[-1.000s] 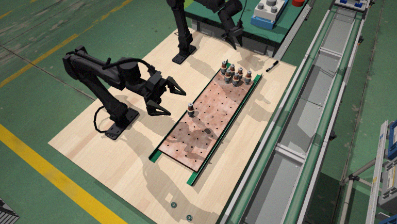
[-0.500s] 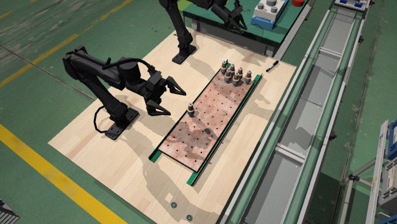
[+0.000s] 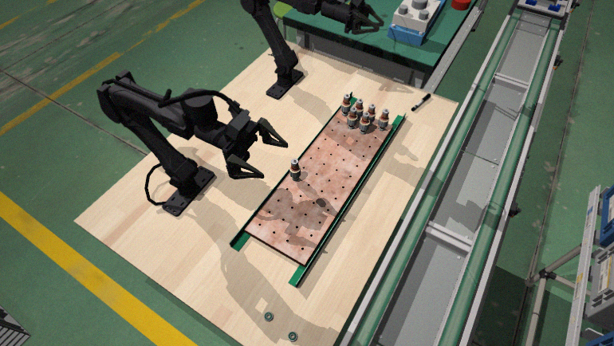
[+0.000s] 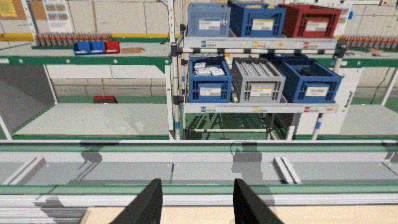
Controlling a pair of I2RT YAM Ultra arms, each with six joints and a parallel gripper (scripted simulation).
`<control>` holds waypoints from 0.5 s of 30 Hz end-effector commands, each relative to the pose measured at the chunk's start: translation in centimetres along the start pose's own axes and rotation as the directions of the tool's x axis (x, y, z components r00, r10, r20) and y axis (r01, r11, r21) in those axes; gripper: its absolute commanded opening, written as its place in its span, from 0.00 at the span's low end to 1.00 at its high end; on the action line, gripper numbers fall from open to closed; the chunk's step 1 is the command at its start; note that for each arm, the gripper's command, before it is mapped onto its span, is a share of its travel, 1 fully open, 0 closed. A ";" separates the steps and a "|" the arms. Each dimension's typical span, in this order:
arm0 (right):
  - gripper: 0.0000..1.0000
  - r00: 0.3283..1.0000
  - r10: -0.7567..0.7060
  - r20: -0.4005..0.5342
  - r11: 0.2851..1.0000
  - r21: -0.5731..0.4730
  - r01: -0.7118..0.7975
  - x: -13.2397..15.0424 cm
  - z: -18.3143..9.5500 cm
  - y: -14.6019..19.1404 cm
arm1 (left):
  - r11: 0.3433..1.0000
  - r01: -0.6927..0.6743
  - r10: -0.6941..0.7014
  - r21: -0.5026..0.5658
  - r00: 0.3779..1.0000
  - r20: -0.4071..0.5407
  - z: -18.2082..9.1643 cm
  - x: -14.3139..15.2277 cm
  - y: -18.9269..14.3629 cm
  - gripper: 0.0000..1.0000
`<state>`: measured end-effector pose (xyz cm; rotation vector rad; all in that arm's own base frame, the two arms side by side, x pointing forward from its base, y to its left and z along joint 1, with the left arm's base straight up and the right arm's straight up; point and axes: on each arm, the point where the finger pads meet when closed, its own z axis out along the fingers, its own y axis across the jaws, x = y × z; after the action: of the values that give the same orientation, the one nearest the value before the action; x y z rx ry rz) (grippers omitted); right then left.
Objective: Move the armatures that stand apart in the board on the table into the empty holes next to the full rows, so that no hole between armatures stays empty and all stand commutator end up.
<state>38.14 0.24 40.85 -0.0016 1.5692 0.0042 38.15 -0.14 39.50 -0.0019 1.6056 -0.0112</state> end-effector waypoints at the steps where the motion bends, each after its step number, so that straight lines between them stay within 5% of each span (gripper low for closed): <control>1: 1.00 0.999 0.010 0.051 1.000 0.011 -0.011 -2.5 -0.8 -0.2 | 1.000 0.001 0.000 -0.011 0.994 0.111 -1.2 -3.6 -0.2 0.37; 15: 1.00 0.999 0.010 0.051 1.000 0.011 -0.011 -2.5 -0.8 -0.2 | 1.000 -0.016 0.018 -0.014 0.994 0.104 0.1 -4.0 0.5 0.37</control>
<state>38.14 0.24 40.85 -0.0016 1.5692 0.0042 38.07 0.04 40.39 -0.0043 1.5721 0.0043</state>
